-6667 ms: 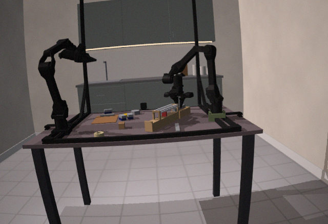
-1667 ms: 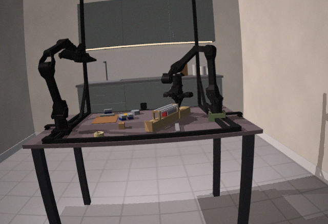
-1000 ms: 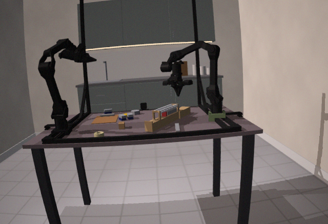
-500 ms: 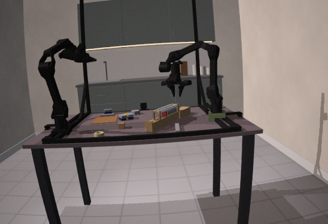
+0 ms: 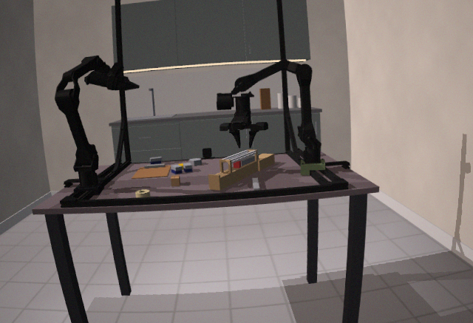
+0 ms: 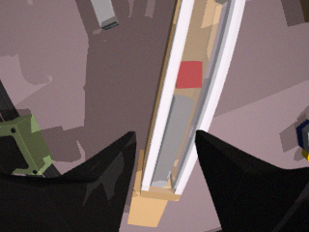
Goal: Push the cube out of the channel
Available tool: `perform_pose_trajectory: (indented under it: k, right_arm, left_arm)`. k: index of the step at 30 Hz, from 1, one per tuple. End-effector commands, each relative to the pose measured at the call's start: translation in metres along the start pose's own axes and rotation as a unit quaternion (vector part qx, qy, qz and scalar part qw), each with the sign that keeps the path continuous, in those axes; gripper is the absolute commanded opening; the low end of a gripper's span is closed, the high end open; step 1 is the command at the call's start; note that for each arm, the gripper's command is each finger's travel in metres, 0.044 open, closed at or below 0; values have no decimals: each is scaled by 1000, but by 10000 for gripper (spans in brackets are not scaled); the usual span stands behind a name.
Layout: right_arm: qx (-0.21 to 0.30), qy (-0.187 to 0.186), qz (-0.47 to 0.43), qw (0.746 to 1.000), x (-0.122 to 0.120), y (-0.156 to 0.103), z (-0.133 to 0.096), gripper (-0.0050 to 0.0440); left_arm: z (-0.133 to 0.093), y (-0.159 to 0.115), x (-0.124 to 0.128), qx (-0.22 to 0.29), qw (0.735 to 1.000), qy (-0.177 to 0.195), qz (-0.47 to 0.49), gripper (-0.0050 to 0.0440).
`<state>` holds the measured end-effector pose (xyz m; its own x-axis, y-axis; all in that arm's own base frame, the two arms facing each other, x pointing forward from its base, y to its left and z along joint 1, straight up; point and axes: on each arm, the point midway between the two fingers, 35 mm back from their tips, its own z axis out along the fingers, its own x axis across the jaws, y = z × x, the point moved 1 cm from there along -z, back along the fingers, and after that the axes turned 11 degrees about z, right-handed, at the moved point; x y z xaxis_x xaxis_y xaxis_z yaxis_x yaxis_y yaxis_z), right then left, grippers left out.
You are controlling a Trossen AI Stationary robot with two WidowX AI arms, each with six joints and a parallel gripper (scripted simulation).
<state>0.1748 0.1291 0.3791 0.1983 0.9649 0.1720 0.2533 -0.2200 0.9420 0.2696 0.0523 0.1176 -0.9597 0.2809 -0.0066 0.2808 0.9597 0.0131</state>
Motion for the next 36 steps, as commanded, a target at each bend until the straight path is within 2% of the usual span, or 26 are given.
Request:
perform_pose_trajectory:
  k: [1,3,9,15,22,26,30,36]
  right_arm:
    - [-1,0,0,1000,0,0,0,400]
    - [-1,0,0,1000,0,0,0,400]
    - [-1,0,0,1000,0,0,0,400]
    - [-1,0,0,1000,0,0,0,400]
    - [-1,0,0,1000,0,0,0,400]
    - [-1,0,0,1000,0,0,0,400]
    - [-1,0,0,1000,0,0,0,400]
    - [-1,0,0,1000,0,0,0,400]
  left_arm:
    - [6,48,21,-7,999,-1,-40,200]
    - [6,48,21,-7,999,-1,-40,200]
    - [21,107,64,-2,995,3,-96,200]
    - [33,138,99,4,991,4,-131,200]
    - [36,146,110,6,990,4,-141,200]
    - [38,146,111,6,990,4,-142,200]
    - [52,146,111,6,990,4,-142,200]
    - [53,146,111,6,990,4,-142,200]
